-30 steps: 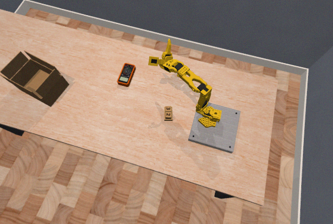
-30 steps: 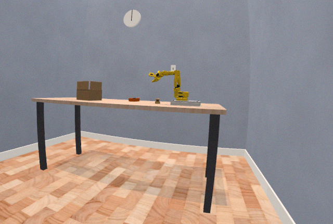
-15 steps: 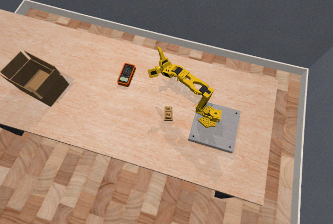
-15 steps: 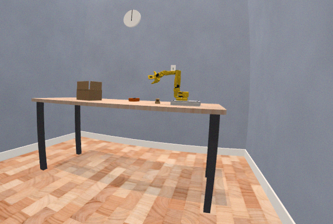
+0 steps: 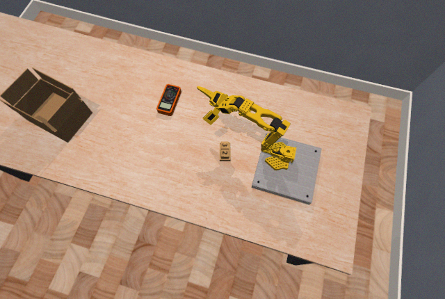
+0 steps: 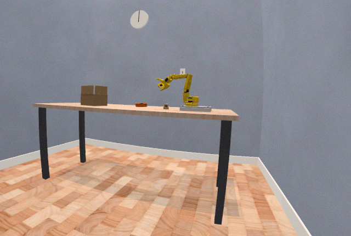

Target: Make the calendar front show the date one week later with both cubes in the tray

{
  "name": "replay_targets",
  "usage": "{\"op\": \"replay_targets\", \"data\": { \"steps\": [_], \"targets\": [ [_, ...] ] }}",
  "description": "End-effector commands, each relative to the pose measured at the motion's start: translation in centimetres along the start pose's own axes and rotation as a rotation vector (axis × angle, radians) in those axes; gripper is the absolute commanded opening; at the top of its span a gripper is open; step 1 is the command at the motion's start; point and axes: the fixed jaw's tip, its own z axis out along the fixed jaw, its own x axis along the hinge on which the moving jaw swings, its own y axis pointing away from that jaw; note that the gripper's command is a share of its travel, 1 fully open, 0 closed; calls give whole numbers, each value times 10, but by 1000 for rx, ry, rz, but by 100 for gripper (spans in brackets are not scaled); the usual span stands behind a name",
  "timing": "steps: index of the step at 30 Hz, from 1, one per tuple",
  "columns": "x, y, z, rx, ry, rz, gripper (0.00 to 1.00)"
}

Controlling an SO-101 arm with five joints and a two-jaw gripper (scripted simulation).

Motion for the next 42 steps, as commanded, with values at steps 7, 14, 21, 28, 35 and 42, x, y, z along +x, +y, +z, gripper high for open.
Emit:
{"op": "replay_targets", "data": {
  "steps": [7,14,21,28,35,42],
  "targets": [
    [-25,27,-11,-86,-98,-381,65],
    [-43,50,-20,-142,-200,-717,57],
    [-57,74,-29,-174,-312,-1036,50],
    [-65,89,-35,-183,-393,-1243,46],
    [-73,108,-43,-182,-499,-1492,40],
    [-77,119,-48,-175,-564,-1636,37]
  ]
}}
